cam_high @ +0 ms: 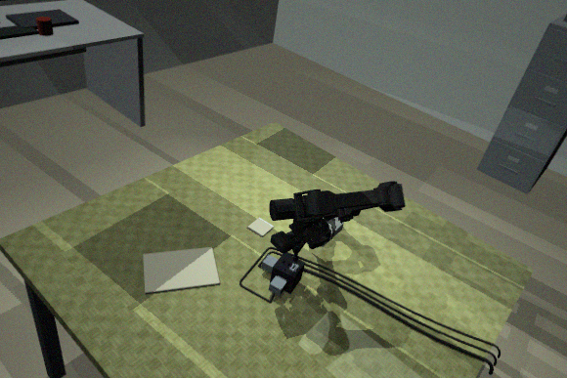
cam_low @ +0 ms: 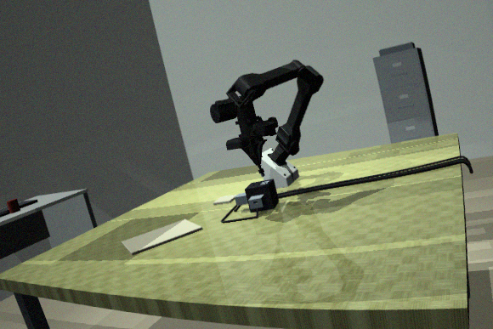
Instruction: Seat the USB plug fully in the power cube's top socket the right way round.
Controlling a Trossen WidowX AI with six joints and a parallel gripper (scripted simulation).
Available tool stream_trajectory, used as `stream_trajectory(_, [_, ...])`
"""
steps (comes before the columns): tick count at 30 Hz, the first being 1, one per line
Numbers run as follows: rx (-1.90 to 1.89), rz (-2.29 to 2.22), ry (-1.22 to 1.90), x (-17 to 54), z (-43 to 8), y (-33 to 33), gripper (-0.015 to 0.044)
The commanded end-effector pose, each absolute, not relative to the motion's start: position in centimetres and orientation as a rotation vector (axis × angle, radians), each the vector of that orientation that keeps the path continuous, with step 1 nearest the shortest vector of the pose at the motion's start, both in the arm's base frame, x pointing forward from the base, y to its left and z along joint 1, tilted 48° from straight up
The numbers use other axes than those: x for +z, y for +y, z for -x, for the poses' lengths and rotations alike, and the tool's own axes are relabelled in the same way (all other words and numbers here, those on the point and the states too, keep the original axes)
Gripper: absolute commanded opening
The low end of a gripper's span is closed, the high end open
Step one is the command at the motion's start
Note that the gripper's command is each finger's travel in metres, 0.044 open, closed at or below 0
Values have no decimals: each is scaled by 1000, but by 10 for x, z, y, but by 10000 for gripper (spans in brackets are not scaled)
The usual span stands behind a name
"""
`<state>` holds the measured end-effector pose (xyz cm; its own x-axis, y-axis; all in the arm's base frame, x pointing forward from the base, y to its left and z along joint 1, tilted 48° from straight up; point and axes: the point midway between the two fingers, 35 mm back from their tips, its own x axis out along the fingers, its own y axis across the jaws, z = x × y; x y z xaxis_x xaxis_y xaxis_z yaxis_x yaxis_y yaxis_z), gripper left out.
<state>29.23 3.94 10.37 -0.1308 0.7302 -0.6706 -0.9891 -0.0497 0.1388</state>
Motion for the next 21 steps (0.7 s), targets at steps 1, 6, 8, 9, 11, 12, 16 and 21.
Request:
stream_trajectory(1, [1546, 430, 755, 103, -292, 39, 0])
stream_trajectory(6, [1487, 333, 851, 103, -292, 39, 0])
stream_trajectory(8, [1462, 294, 889, 103, -292, 39, 0])
stream_trajectory(9, [1449, 275, 907, 103, -292, 39, 0])
stream_trajectory(11, [1423, 236, 944, 103, -292, 39, 0])
stream_trajectory(12, [1410, 217, 962, 103, -292, 39, 0])
stream_trajectory(16, [1356, 139, 1032, 103, -292, 39, 0])
stream_trajectory(21, [1284, 41, 1118, 103, -292, 39, 0])
